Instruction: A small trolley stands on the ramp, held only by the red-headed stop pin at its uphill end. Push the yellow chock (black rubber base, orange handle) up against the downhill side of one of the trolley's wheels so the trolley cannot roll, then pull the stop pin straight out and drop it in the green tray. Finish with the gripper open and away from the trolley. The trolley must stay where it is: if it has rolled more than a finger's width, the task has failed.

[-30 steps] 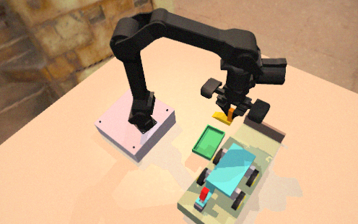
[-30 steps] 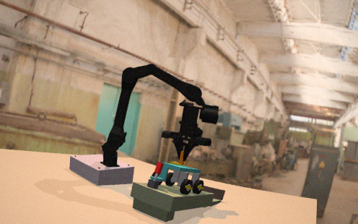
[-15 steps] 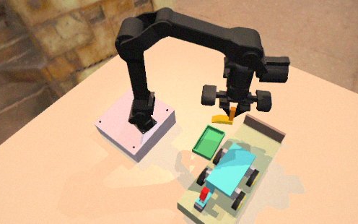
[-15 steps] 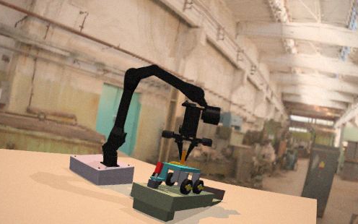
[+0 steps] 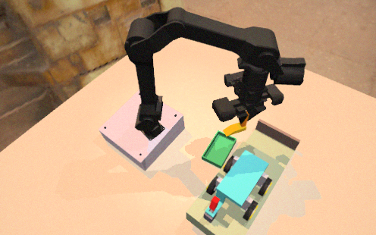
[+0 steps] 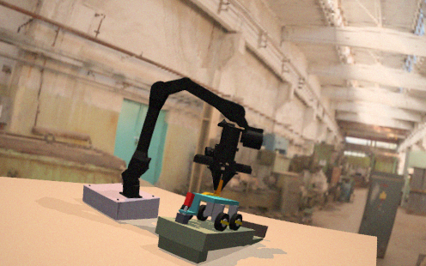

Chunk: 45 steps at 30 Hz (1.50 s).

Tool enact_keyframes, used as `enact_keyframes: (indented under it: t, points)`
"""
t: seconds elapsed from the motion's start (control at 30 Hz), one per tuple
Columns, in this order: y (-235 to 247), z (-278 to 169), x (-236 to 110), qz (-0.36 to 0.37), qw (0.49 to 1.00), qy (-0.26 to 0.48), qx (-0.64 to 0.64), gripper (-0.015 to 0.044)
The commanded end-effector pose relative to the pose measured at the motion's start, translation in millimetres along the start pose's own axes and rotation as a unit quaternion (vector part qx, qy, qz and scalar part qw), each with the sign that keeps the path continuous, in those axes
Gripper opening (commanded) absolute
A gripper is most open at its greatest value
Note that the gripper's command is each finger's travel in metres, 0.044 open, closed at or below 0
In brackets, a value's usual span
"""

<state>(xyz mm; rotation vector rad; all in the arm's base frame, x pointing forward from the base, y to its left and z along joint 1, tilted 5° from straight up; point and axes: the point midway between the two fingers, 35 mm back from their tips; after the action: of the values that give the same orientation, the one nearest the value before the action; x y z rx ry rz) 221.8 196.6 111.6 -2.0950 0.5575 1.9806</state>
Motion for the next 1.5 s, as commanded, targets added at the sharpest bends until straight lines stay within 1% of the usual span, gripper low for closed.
enact_keyframes:
  t: [0.0, 0.37, 0.63, 0.97, 1.1, 1.47]
  points:
    - [-0.4, -0.2, 0.1, 0.007, 0.997, 0.006, -0.076, 0.0000]
    - [-1.3, 0.6, 0.0, 0.022, 0.965, 0.011, -0.263, 0.0000]
    - [-1.9, 0.0, 0.2, 0.022, 0.964, 0.011, -0.265, 0.0000]
    - [-18.4, -21.3, 6.0, 0.021, 0.964, 0.013, -0.265, 0.0000]
    - [-18.9, -22.0, 6.7, 0.021, 0.964, 0.013, -0.265, 0.0000]
    - [-19.6, -22.2, 34.2, 0.021, 0.964, 0.013, -0.265, 0.0000]
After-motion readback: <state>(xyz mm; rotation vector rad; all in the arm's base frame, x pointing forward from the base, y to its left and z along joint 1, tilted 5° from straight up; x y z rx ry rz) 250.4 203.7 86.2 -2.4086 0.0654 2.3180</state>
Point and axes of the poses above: the point midway between the two fingers, 35 mm back from their tips, its own x axis out along the fingers, its own y axis across the jaws, z = x × y, and after that the axes turned 3 degrees about x, right-handed
